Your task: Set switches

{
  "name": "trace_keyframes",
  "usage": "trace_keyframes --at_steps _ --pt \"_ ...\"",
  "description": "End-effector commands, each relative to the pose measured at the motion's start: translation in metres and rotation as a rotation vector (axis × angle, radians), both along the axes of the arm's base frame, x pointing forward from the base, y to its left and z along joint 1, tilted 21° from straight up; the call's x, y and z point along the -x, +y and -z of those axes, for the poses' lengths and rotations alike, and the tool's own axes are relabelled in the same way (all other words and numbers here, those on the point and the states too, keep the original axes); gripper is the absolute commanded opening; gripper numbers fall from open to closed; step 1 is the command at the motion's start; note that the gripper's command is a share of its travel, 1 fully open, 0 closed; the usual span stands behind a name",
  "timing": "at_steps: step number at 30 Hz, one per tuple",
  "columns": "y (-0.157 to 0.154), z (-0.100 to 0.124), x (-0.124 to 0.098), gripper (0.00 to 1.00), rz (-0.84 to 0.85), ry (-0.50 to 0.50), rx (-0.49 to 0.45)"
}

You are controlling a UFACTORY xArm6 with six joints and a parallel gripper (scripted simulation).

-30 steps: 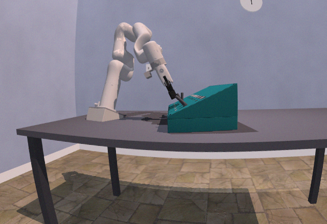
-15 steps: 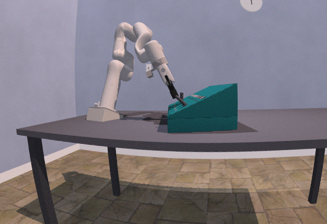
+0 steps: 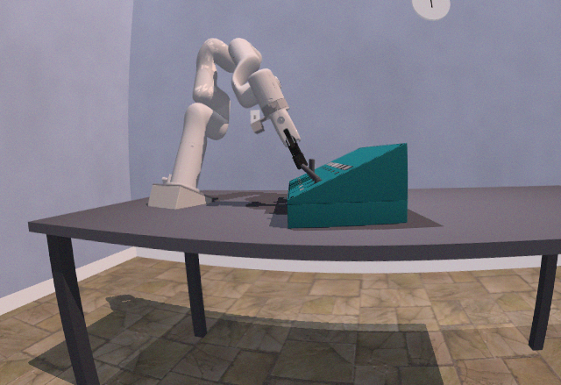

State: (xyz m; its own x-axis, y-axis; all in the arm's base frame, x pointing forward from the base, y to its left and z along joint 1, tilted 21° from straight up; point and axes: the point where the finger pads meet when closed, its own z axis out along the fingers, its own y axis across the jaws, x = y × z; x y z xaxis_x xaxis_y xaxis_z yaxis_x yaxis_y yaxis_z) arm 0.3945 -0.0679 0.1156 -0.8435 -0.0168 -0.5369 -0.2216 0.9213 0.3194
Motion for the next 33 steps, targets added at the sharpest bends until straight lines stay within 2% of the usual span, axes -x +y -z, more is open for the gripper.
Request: trace_keyframes --at_steps 1,13,24,33 --pt "-0.001 -0.001 -0.001 0.00 0.001 -0.003 0.002" --pt "-0.001 -0.001 -0.001 0.00 0.001 -0.003 0.002" --pt "-0.001 0.006 0.010 0.00 0.001 -0.003 0.002" --pt "-0.002 0.003 0.012 0.00 0.001 -0.003 0.002"
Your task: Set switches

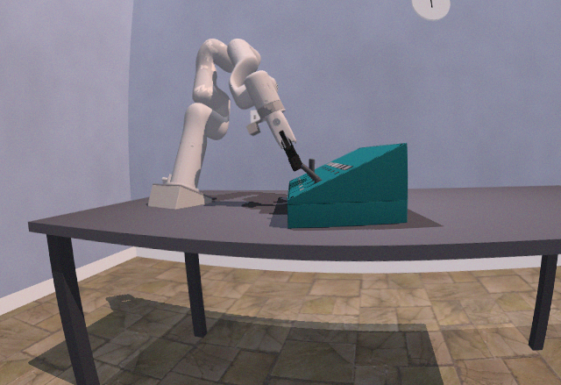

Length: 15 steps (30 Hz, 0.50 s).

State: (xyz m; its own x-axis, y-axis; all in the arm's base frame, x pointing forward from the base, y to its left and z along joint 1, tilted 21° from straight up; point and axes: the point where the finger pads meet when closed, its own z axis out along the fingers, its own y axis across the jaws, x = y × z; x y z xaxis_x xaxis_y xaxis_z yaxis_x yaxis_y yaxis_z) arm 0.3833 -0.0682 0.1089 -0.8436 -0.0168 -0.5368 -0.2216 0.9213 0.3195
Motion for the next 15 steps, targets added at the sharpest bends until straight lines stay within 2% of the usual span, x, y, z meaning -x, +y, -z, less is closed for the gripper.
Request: trace_keyframes --at_steps 1,6,12,15 --pt "-0.003 -0.005 0.002 0.00 0.001 -0.003 0.002" --pt "-0.011 -0.022 0.012 0.00 0.001 -0.003 0.002" --pt "-0.028 -0.057 0.034 0.00 0.001 -0.003 0.002" --pt "-0.031 -0.062 0.038 0.00 0.001 -0.003 0.002"
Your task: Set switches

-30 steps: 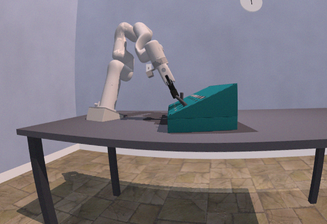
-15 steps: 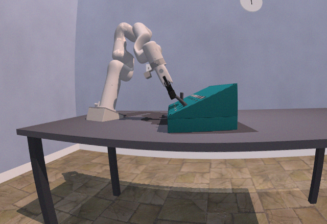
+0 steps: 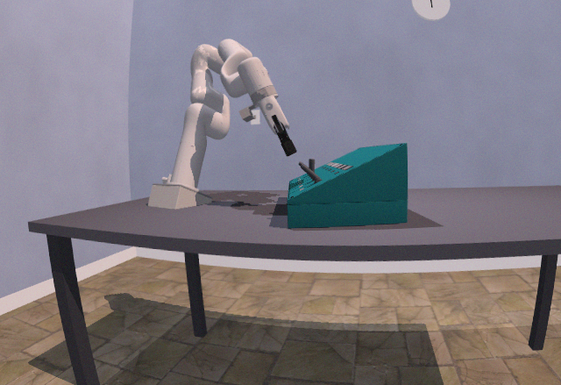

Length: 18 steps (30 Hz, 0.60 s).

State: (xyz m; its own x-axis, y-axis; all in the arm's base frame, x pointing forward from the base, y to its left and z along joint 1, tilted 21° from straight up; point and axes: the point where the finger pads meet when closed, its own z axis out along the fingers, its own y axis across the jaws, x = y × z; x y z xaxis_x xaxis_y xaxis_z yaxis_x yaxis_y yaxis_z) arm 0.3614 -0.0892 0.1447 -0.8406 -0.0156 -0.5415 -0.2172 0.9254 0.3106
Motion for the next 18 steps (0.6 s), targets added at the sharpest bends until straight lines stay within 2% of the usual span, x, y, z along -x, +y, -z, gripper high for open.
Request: trace_keyframes --at_steps 1,7,17,18 --pt "-0.013 -0.032 0.019 0.00 -0.006 0.003 -0.007" --pt "-0.023 -0.053 0.033 0.00 -0.006 0.003 -0.007" --pt "-0.025 -0.056 0.035 0.00 -0.006 0.003 -0.007" --pt "-0.025 -0.056 0.035 1.00 -0.006 0.003 -0.007"
